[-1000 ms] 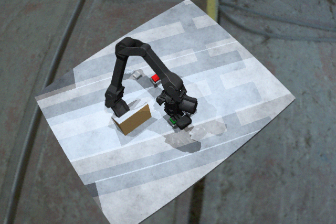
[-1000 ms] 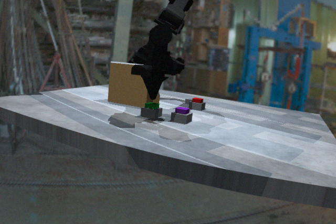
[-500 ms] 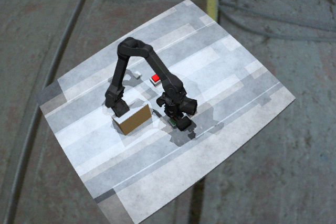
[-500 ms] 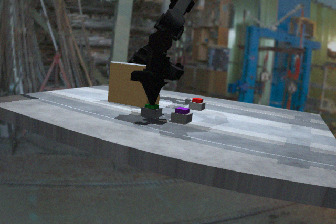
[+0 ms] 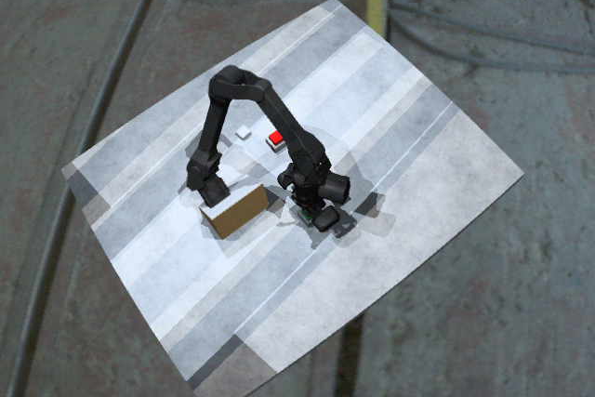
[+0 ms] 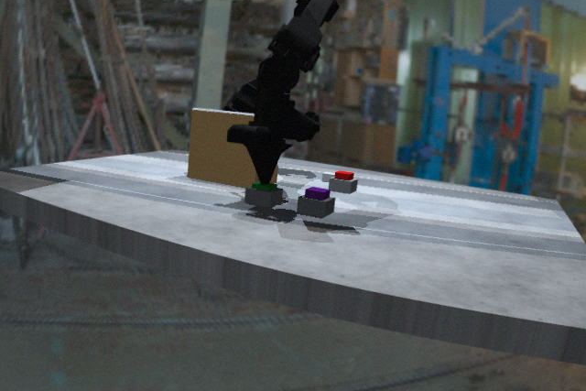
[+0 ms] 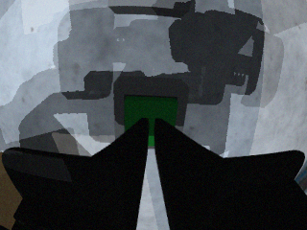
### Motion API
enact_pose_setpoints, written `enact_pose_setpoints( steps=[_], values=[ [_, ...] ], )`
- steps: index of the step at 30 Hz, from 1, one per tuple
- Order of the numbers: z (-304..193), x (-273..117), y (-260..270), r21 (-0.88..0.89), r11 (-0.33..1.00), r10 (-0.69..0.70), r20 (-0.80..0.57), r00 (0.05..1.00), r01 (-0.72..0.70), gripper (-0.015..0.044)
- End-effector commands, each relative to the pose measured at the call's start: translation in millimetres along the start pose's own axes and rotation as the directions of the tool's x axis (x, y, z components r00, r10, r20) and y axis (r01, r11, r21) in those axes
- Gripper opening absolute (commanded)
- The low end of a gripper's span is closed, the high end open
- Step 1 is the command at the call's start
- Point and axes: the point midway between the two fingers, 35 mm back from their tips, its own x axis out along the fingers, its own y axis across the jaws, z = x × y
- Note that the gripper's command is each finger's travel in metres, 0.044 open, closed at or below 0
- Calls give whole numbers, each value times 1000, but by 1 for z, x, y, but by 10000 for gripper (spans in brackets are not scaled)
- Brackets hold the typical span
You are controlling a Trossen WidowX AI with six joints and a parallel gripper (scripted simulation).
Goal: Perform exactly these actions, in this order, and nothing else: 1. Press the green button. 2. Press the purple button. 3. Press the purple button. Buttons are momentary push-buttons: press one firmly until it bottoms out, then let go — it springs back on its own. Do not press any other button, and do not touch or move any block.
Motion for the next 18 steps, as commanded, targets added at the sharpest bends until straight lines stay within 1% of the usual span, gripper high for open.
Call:
enact_pose_setpoints(
  steps=[1, 4, 7, 12, 13, 16, 18],
  values=[
    [0, 1, 0, 5, 1000, 4, -1, 1000, -4, 20],
    [0, -2, 0, 1, 1000, 0, 0, 1000, 0, 20],
    [0, -29, 0, 5, 1000, 3, -1, 1000, -3, 20],
    [0, -34, 0, 6, 1000, 3, -1, 1000, -3, 20],
    [0, -41, -1, 6, 1000, 2, -1, 1000, -2, 20],
    [0, -83, -1, 7, 1000, 1, -2, 1000, -1, 20],
    [-1, -93, -1, 7, 1000, 1, -2, 1000, -1, 20]
  ],
)
